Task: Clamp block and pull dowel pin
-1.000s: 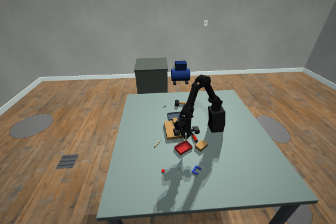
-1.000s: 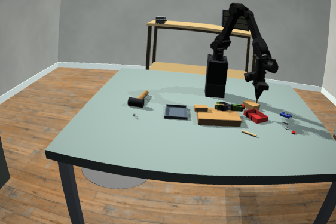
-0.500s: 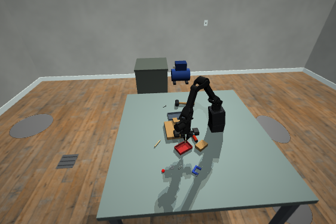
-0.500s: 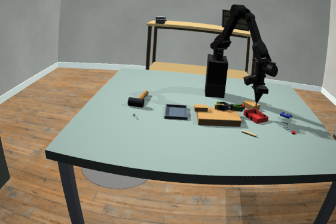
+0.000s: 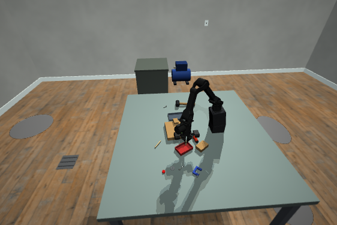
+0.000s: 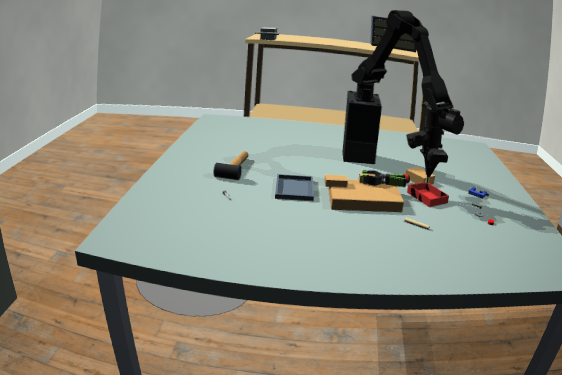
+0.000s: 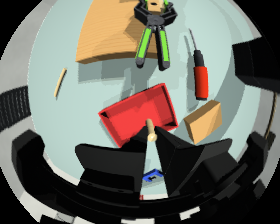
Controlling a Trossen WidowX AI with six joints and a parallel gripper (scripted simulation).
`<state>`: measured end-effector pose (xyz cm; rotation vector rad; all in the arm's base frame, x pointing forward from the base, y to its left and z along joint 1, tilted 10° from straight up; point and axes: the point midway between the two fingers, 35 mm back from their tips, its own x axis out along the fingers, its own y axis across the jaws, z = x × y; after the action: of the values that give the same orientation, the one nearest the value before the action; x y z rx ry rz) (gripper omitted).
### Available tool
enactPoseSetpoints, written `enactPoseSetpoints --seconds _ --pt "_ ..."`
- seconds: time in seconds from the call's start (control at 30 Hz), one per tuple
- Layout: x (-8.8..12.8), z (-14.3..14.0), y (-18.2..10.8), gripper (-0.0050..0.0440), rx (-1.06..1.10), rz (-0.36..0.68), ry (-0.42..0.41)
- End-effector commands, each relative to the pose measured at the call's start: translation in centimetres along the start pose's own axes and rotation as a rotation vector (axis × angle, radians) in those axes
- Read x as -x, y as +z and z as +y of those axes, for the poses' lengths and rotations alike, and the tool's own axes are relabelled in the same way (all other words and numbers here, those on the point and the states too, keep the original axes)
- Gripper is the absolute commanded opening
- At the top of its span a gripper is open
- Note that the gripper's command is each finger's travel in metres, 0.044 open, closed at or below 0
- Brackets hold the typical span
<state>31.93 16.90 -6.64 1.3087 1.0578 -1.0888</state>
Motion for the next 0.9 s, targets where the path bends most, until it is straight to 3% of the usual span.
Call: enactPoseSetpoints --seconds 0.0,0.87 --pt "-1.0 -0.4 0.2 0.0 0.004 -0.009 -0.013" --pt "-2.4 -0.3 0.2 0.0 0.004 -0.009 -0.013"
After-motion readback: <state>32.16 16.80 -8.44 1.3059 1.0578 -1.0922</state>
